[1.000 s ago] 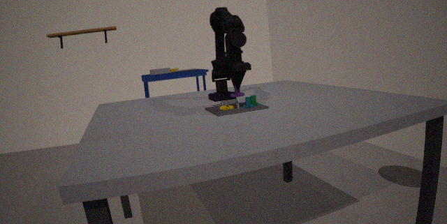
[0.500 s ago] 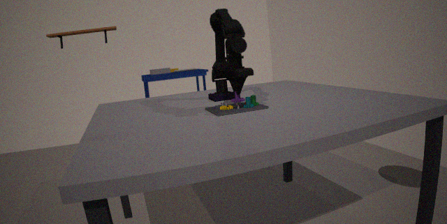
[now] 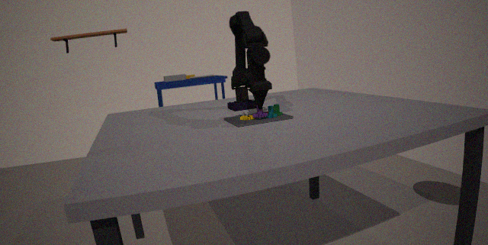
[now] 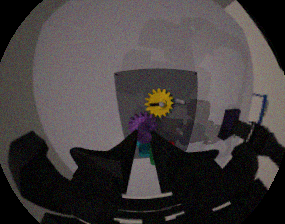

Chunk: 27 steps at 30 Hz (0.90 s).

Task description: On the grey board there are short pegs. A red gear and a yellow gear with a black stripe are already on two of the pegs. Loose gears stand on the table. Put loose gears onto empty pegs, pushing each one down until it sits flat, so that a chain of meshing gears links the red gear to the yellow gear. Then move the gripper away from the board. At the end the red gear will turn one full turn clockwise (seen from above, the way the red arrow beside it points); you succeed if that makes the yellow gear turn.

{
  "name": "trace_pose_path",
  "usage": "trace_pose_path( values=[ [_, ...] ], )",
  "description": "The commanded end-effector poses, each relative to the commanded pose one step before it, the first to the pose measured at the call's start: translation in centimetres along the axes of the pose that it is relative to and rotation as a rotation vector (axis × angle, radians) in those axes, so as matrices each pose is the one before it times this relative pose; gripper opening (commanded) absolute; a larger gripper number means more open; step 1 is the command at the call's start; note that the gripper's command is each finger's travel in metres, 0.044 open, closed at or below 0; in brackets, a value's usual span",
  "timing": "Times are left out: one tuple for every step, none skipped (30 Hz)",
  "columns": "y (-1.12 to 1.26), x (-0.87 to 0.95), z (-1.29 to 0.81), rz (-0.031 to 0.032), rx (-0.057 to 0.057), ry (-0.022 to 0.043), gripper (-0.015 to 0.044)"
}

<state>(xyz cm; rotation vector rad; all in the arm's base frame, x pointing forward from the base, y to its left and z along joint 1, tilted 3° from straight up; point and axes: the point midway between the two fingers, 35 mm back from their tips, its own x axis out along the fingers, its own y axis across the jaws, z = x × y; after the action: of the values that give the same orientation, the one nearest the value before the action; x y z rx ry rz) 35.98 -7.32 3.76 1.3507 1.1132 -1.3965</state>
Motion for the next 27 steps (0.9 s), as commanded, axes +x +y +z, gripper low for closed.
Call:
trace_pose_path(
  values=[
    [-0.03,0.101,0.099,-0.00071,0.0744,-0.00263,0.0],
    [0.017,0.022,0.019,0.00001,0.01,-0.00002,0.0],
    [0.013,0.012,0.003,0.00001,-0.0014,0.0,0.0],
    [0.018,0.021,-0.002,0.00001,-0.006,0.0,0.0],
    [0.012,0.025,-0.004,0.00001,-0.0063,0.0,0.0],
    [0.013,0.034,-0.008,0.00001,-0.0094,0.00001,0.0],
    [0.013,0.035,-0.013,0.00001,-0.0136,0.00001,0.0],
    [0.011,0.029,-0.017,0.00001,-0.0179,0.00001,0.0],
    [0.007,0.023,-0.019,0.00001,-0.0203,0.00001,0.0],
    [0.002,0.015,-0.014,0.0,-0.0161,0.00001,0.0],
    [-0.002,0.014,-0.013,0.0,-0.0167,0.00001,0.0],
    [-0.005,0.014,-0.013,0.0,-0.0194,0.00001,0.0],
    [-0.008,0.015,-0.013,0.0,-0.0225,0.00001,0.0],
    [-0.012,0.016,-0.011,0.0,-0.0249,0.00001,0.0],
    [-0.014,0.011,-0.007,0.0,-0.0253,0.00001,0.0],
    [-0.015,0.009,-0.003,-0.00001,-0.0247,0.0,0.0],
    [-0.015,0.007,0.002,-0.00001,-0.0237,0.0,0.0],
    [-0.014,0.006,0.006,-0.00001,-0.0224,-0.00001,0.0],
    [-0.012,0.008,0.01,0.0,-0.0209,-0.00001,0.0],
    [-0.009,0.017,0.013,0.0,-0.0191,-0.00001,0.0],
    [-0.006,0.029,0.015,0.0,-0.0171,-0.00001,0.0],
    [-0.002,0.034,0.016,0.0,-0.0148,-0.00001,0.0],
    [0.002,0.045,0.022,0.0,-0.0168,-0.00002,0.0],
    [0.008,0.033,0.02,0.00001,-0.0123,-0.00002,0.0],
    [0.016,0.033,0.021,0.00001,-0.0101,-0.00002,0.0],
    [0.018,0.02,0.011,0.00001,-0.0028,-0.00001,0.0],
    [0.012,0.012,0.003,0.00001,0.0011,0.0,0.0]
  ],
)
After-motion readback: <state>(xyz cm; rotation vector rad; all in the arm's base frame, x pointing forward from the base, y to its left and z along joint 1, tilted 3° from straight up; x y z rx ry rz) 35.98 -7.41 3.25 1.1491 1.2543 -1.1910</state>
